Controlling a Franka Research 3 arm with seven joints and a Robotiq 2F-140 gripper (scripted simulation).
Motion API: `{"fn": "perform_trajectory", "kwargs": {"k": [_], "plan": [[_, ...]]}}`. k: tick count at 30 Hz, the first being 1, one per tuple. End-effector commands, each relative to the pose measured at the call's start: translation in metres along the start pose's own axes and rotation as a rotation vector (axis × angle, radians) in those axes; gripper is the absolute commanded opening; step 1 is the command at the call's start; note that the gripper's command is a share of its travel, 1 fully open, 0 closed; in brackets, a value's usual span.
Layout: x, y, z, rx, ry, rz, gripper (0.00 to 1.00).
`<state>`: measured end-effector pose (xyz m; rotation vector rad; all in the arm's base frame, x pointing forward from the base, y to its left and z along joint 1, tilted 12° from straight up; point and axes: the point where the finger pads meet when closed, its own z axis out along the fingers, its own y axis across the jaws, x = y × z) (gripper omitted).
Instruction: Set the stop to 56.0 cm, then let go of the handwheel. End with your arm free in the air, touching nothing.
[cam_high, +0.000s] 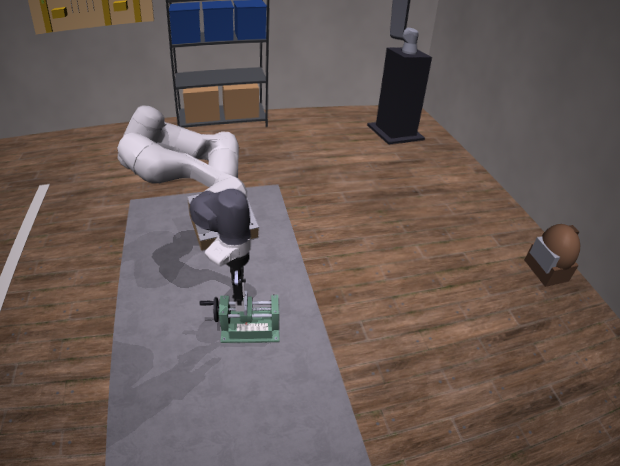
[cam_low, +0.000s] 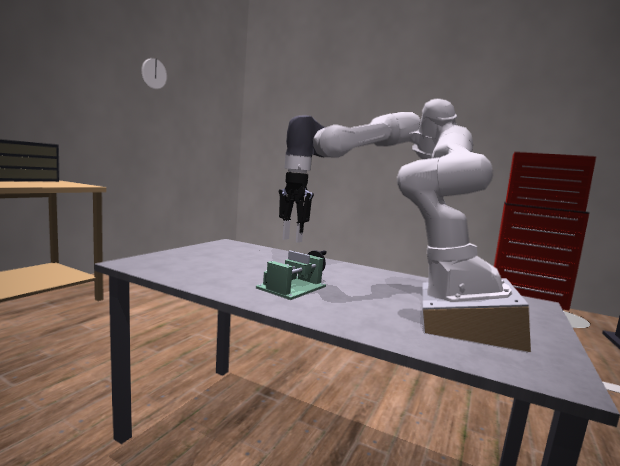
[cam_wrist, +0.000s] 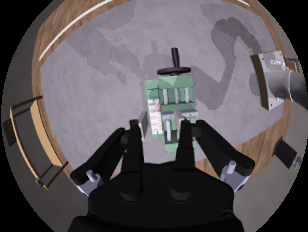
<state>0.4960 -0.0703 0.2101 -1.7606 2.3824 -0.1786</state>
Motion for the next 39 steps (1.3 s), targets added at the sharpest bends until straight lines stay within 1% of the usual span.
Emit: {"fn": "perform_trajectory", "kwargs": {"k": [1,14,16,18,20,25,27,29,31,34,39], "plan": [[0.000,0.000,-0.002,0.002,0.001,0.004,0.33],[0.000,0.000,-0.003,0.002,0.001,0.004,0.33],[0.003,0.001,-0.003,0.002,0.001,0.004,0.33],[0.012,0.004,-0.003,0.002,0.001,0.004,0.33],[0.028,0.011,-0.003,0.002,0.001,0.004,0.33],[0.083,0.032,-0.003,0.002,0.001,0.004,0.33],[0.083,0.032,-0.003,0.002,0.001,0.004,0.33],[0.103,0.040,-0.003,0.002,0.001,0.004,0.33],[0.116,0.045,-0.003,0.002,0.001,0.004,0.33],[0.124,0.048,-0.003,0.002,0.001,0.004,0.33],[0.124,0.048,-0.003,0.002,0.001,0.004,0.33]]}}
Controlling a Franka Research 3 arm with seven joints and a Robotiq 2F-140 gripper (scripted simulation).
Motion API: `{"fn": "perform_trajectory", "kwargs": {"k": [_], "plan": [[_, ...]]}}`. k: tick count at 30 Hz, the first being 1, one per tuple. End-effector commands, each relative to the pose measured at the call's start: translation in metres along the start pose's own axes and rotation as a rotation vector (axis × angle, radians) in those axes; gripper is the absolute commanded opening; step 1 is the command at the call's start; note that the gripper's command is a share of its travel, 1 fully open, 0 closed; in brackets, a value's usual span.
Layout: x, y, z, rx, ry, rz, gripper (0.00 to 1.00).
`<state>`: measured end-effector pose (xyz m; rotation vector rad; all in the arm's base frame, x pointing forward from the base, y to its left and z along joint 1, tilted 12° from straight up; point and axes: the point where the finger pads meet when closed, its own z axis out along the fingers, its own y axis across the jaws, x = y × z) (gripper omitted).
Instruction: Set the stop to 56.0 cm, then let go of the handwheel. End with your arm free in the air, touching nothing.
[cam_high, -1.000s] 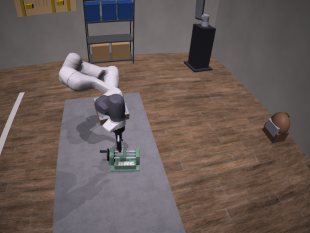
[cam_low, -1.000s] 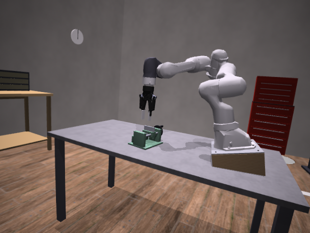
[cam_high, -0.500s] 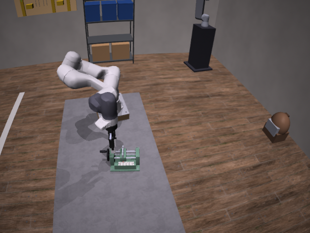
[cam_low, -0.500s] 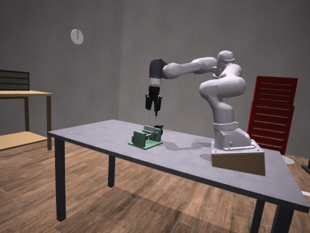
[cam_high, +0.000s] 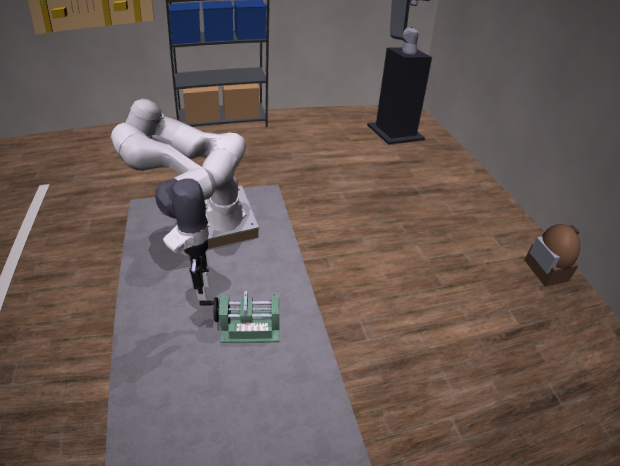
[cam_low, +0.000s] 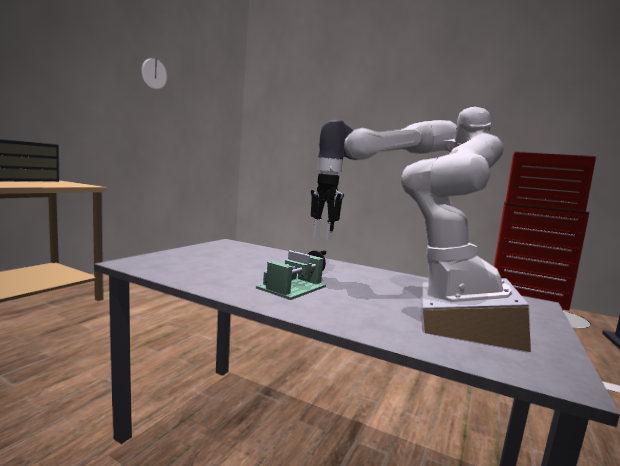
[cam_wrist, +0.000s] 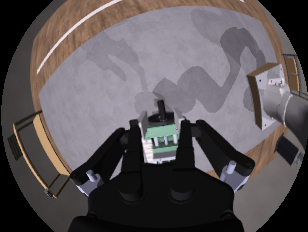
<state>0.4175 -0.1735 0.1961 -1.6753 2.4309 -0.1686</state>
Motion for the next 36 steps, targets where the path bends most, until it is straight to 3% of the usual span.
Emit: {"fn": "perform_trajectory", "kwargs": {"k": [1,25,36], "plan": [[0.002,0.002,0.000,-0.002,0.007,-0.063,0.33],[0.002,0.002,0.001,-0.002,0.007,-0.063,0.33],[0.002,0.002,0.025,-0.002,0.007,-0.063,0.33]]}}
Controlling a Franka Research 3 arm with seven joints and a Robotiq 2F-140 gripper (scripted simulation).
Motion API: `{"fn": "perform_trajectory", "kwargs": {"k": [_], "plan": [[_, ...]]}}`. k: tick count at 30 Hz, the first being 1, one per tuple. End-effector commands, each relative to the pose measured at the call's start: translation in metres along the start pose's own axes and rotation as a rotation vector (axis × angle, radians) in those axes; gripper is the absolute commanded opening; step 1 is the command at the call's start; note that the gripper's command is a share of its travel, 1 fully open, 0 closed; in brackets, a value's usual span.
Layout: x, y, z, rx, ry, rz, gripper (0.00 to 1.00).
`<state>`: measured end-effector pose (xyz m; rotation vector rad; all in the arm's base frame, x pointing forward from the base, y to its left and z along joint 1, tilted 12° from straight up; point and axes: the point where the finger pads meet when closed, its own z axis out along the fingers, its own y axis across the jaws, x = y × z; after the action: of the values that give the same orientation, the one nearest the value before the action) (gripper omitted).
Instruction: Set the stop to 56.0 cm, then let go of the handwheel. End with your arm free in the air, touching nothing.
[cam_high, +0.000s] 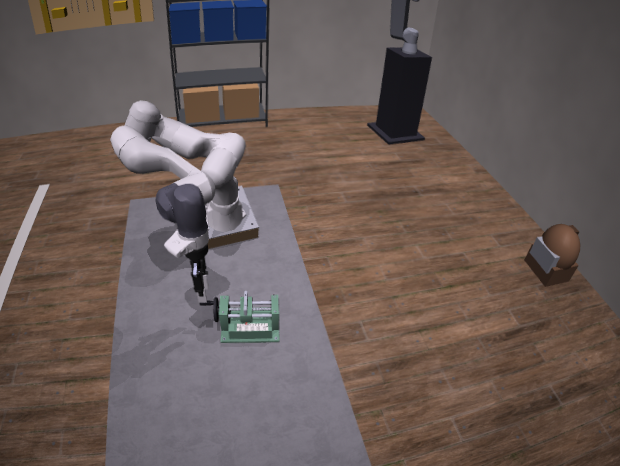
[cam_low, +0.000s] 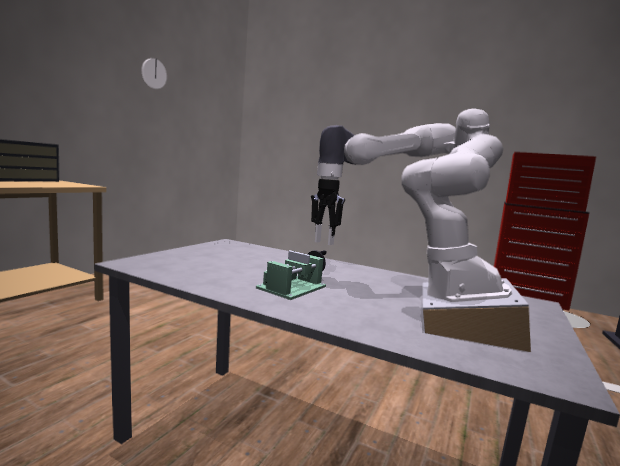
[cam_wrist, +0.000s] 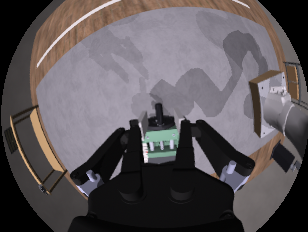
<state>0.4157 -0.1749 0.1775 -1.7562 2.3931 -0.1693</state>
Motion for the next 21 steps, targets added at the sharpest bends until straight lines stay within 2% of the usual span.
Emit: {"fn": "perform_trajectory", "kwargs": {"k": [1,3,14,21], "plan": [[-0.001,-0.003,0.011,0.010,0.000,-0.003,0.33],[-0.001,-0.003,0.011,0.010,0.000,-0.003,0.33],[-0.001,-0.003,0.045,0.010,0.000,-0.003,0.33],[-0.001,-0.003,0.052,0.010,0.000,-0.003,0.33]]}}
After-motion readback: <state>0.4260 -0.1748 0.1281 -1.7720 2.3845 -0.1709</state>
